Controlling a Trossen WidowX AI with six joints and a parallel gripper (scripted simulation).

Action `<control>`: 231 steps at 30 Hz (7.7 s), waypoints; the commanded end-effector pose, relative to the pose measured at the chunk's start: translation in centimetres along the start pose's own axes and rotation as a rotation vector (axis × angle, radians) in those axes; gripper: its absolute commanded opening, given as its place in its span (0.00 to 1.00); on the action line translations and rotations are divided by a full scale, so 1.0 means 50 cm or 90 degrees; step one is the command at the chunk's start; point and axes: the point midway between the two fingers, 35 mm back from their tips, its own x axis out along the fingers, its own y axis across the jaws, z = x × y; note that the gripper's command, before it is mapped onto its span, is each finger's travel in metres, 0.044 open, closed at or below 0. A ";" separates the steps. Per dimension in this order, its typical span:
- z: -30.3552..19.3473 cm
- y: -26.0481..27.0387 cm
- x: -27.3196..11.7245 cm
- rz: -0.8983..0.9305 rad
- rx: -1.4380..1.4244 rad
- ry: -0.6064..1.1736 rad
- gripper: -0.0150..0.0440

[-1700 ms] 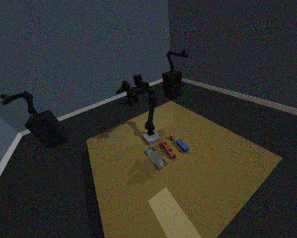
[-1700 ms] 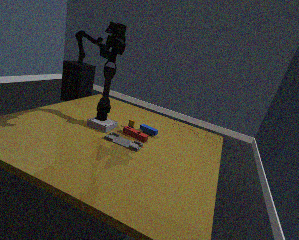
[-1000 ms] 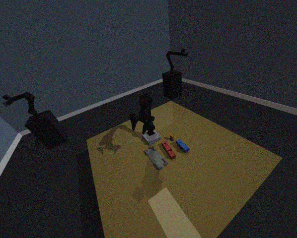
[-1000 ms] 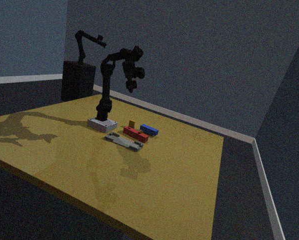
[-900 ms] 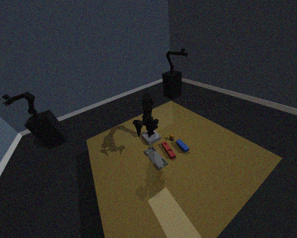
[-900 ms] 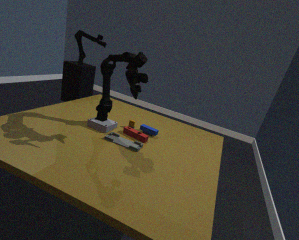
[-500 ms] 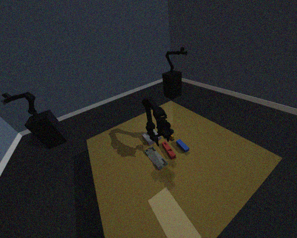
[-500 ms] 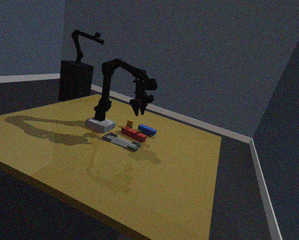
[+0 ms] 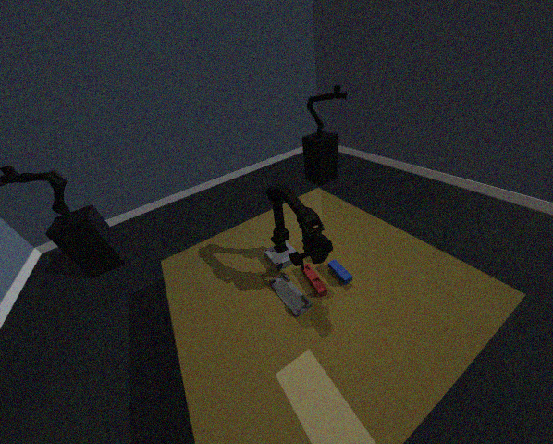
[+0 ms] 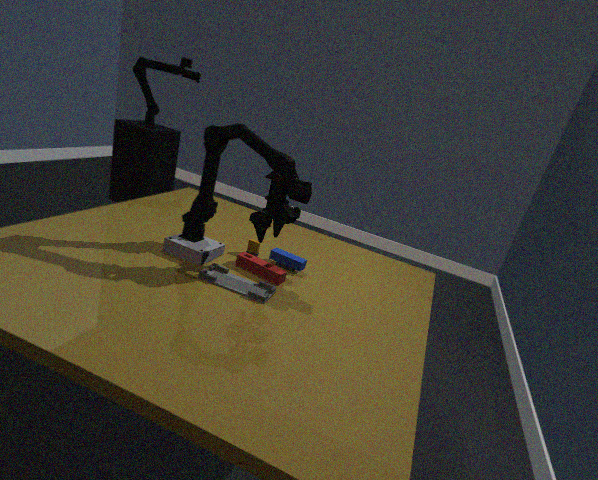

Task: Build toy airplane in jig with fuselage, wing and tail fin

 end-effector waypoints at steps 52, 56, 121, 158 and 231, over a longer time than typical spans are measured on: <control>-0.012 0.005 0.240 0.003 0.006 0.014 1.00; -0.012 0.005 0.242 0.003 0.006 0.014 1.00; -0.005 0.004 -0.019 0.003 0.006 0.014 0.25; 0.033 -0.189 0.077 -0.001 -0.097 0.018 0.25; 0.025 -0.272 0.194 -0.002 -0.147 0.014 0.59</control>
